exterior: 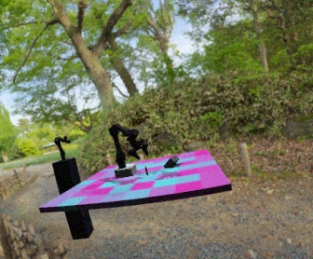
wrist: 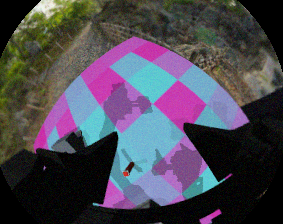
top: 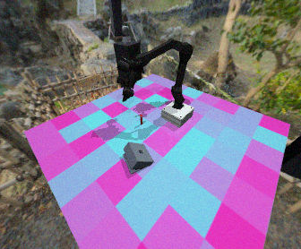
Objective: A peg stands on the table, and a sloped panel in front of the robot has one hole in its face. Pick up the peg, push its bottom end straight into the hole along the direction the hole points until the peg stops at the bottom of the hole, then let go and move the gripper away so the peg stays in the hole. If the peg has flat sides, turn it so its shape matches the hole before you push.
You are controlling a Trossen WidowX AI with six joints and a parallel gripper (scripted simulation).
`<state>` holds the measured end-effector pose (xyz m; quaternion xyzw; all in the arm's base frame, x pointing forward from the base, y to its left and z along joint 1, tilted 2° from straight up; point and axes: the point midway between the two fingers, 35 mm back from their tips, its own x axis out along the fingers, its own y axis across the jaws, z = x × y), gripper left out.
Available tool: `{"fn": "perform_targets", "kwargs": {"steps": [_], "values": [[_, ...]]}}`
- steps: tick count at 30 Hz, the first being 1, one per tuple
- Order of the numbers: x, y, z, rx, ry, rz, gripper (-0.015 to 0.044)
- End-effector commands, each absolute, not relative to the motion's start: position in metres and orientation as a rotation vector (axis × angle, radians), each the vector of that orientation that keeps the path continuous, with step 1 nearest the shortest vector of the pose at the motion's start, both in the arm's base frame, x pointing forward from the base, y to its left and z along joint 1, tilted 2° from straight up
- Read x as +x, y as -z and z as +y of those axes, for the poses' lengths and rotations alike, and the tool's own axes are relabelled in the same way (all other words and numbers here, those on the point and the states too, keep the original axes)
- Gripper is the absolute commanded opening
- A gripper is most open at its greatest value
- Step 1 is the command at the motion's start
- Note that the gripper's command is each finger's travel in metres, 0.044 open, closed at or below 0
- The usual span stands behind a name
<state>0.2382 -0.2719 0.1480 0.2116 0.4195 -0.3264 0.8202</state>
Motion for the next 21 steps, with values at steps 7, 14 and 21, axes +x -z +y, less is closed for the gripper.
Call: {"fn": "perform_targets", "kwargs": {"steps": [7,14,21], "values": [[0.245,-0.109,-0.226,0.486,0.620,1.119,0.0440],[0.244,-0.091,-0.196,0.480,0.573,1.264,0.0440],[0.239,-0.076,-0.169,0.457,0.529,1.412,0.0440]]}}
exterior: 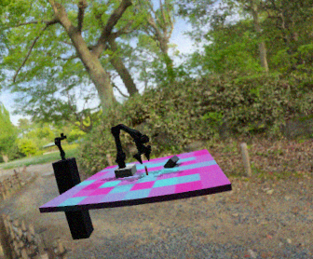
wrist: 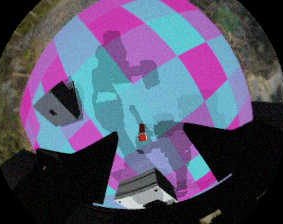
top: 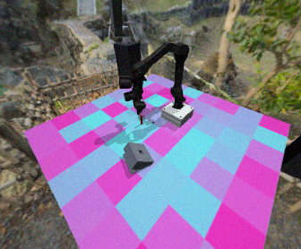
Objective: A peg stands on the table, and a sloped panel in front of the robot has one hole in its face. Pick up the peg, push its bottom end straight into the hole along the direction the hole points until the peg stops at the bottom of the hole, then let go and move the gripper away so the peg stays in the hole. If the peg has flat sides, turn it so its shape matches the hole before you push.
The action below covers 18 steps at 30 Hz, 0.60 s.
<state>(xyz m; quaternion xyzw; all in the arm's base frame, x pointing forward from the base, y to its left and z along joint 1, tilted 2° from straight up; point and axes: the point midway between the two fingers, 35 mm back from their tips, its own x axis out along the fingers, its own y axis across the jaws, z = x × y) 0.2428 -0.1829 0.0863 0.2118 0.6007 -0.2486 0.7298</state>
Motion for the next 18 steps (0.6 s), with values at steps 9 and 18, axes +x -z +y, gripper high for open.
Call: {"fn": "perform_targets", "kwargs": {"steps": [9,18], "values": [[0.236,-0.070,-0.158,0.439,0.509,1.483,0.0440],[0.238,-0.060,-0.159,0.439,0.509,1.483,0.0440]]}}
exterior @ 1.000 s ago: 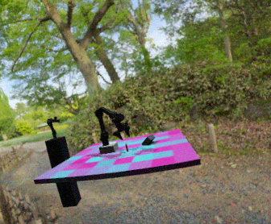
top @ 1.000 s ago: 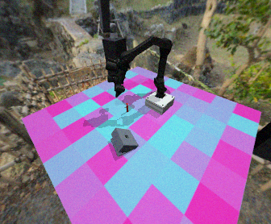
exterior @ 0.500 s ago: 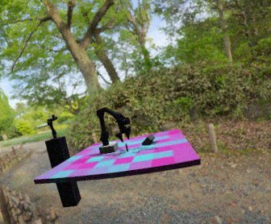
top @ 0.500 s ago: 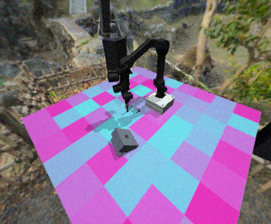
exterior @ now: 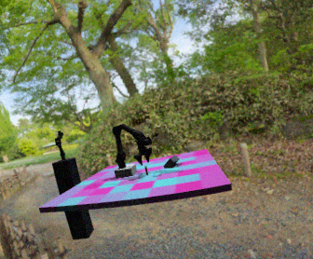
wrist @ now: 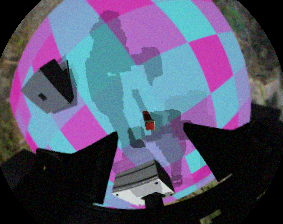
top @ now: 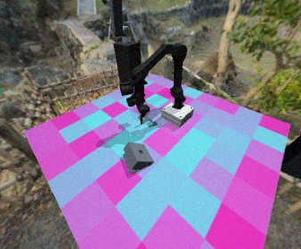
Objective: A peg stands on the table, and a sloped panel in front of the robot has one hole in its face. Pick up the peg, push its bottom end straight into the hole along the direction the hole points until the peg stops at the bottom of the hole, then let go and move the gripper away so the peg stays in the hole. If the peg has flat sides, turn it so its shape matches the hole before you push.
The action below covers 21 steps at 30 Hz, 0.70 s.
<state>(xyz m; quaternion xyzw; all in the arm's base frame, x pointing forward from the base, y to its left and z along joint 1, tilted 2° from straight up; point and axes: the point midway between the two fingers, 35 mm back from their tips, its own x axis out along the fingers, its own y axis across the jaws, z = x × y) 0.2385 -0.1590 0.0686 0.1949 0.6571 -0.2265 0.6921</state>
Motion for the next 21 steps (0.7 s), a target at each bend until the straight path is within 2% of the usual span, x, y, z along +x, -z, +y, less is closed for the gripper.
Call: {"fn": "perform_targets", "kwargs": {"steps": [1,21], "values": [[0.238,-0.058,-0.159,0.439,0.509,1.483,0.0440],[0.239,-0.026,-0.161,0.439,0.509,1.483,0.0440]]}}
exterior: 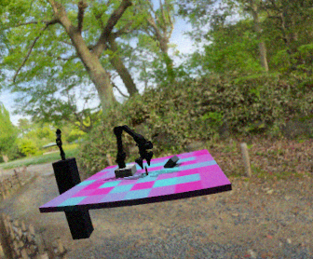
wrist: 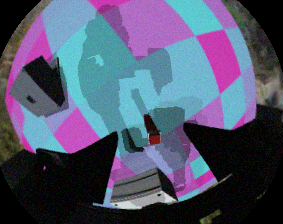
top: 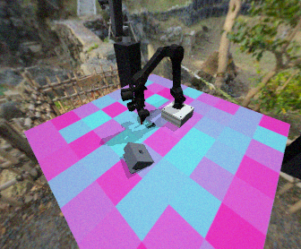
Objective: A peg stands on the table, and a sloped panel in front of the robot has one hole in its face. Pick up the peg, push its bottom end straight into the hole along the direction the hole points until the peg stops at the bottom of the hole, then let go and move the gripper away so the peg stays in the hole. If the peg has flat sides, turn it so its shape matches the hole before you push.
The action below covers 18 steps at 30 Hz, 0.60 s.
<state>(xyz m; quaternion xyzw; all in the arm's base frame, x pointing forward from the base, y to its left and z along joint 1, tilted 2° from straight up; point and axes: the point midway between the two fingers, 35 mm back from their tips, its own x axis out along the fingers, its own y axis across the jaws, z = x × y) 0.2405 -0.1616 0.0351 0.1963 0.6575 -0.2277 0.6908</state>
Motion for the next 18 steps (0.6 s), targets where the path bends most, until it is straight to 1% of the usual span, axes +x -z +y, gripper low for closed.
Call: {"fn": "perform_targets", "kwargs": {"steps": [1,18], "values": [[0.239,-0.024,-0.161,0.439,0.509,1.483,0.0440],[0.238,-0.007,-0.162,0.439,0.509,1.484,0.0440]]}}
